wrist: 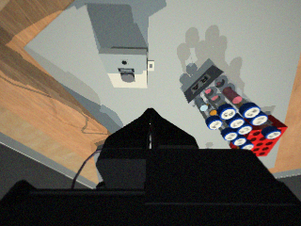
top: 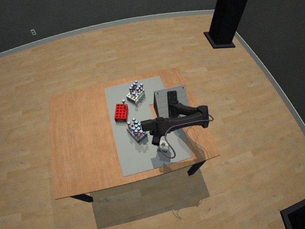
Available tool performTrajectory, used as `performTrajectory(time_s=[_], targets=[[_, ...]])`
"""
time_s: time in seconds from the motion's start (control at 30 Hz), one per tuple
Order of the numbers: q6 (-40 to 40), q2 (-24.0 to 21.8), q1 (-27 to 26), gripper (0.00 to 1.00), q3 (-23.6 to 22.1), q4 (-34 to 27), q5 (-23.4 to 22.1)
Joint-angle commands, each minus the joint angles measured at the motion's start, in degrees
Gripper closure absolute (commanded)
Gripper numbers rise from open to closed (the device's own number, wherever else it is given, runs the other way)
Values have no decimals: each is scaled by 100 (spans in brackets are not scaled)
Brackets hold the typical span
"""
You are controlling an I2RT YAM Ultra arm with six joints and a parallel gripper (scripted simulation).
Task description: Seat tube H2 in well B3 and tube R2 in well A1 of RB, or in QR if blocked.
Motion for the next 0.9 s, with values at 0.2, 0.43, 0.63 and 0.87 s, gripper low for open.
performTrajectory(time_s=[0.2, 0.43, 0.63, 0.87], targets=[[817, -844, 493, 100, -116, -234, -103], [893, -1047, 413, 100, -257, -269, -89], [1225, -1119, 777, 100, -469, 249, -23], [1792, -1164, 1189, 100, -726, 860, 51]])
